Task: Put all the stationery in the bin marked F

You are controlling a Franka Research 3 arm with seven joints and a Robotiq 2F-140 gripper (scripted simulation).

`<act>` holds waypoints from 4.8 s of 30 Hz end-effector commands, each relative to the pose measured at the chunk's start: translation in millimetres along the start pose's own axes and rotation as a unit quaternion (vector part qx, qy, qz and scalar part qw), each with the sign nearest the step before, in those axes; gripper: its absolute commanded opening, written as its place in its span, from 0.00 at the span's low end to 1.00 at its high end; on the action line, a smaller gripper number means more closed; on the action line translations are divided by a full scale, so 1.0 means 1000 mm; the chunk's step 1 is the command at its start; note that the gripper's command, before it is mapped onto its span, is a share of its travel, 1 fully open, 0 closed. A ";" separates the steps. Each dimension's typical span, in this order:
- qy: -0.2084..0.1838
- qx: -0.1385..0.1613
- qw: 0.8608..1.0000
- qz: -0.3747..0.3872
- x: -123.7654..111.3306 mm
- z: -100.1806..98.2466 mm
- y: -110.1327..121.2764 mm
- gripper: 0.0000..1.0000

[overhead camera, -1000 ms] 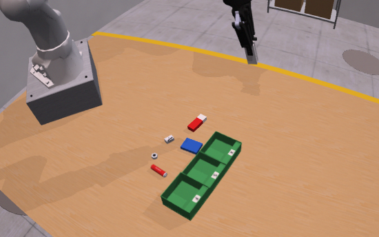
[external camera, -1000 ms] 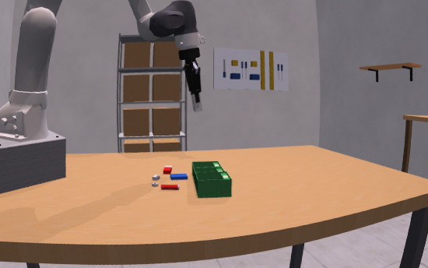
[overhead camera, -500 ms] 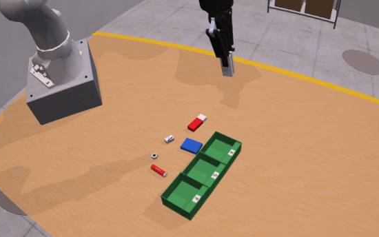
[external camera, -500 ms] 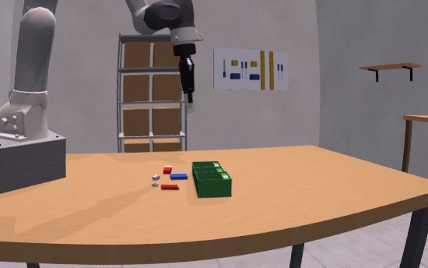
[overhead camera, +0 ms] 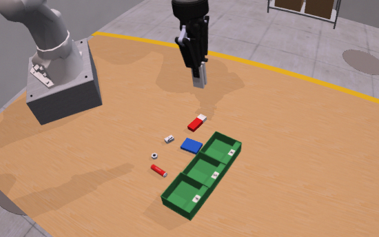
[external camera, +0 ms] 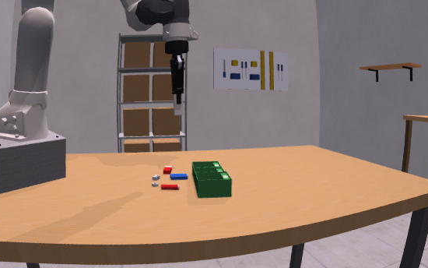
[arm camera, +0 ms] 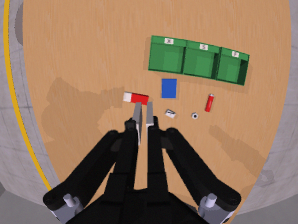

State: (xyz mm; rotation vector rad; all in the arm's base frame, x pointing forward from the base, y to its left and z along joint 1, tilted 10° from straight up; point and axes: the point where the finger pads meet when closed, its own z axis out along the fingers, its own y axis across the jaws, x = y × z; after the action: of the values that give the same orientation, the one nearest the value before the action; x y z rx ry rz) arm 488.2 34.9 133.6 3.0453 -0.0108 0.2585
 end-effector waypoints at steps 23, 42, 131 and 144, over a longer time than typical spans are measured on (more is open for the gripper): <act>-0.023 -0.015 1.000 0.012 -0.041 -0.001 0.040 0.05; -0.023 -0.015 1.000 0.012 -0.041 -0.001 0.040 0.05; -0.023 -0.016 0.998 0.049 0.036 0.098 0.195 0.05; -0.023 -0.016 0.998 0.049 0.045 0.109 0.212 0.05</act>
State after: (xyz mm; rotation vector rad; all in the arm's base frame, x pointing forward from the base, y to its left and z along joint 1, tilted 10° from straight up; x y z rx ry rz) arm 546.4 -185.8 51.7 3.0087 -0.2560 0.1969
